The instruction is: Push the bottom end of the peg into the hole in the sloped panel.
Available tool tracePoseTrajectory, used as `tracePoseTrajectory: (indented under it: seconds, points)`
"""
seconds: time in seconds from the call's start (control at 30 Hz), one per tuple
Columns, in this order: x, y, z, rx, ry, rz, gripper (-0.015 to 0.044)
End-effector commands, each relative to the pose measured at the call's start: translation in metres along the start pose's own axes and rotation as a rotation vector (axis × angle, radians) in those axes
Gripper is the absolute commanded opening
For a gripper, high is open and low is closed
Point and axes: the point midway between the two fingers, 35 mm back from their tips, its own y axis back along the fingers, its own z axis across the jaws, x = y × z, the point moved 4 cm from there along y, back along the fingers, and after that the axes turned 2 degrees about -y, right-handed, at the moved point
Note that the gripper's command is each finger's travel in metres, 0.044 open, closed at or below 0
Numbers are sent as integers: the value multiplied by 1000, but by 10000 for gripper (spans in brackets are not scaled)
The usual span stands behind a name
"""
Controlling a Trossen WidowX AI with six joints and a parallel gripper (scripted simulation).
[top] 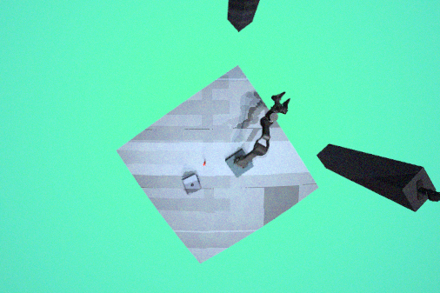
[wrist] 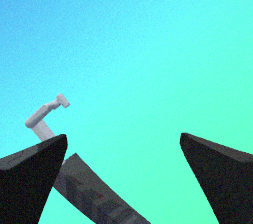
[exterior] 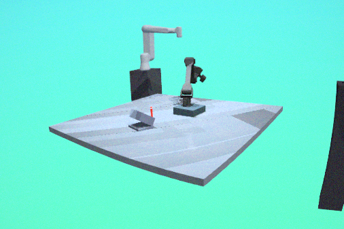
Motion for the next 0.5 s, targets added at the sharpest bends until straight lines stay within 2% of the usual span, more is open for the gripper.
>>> tracePoseTrajectory:
  seconds: [0.0, 0.47]
  points:
    - [21, 7, 17, -13, 30, 76, 440]
    - [83, 35, 84, -92, 125, 300, 440]
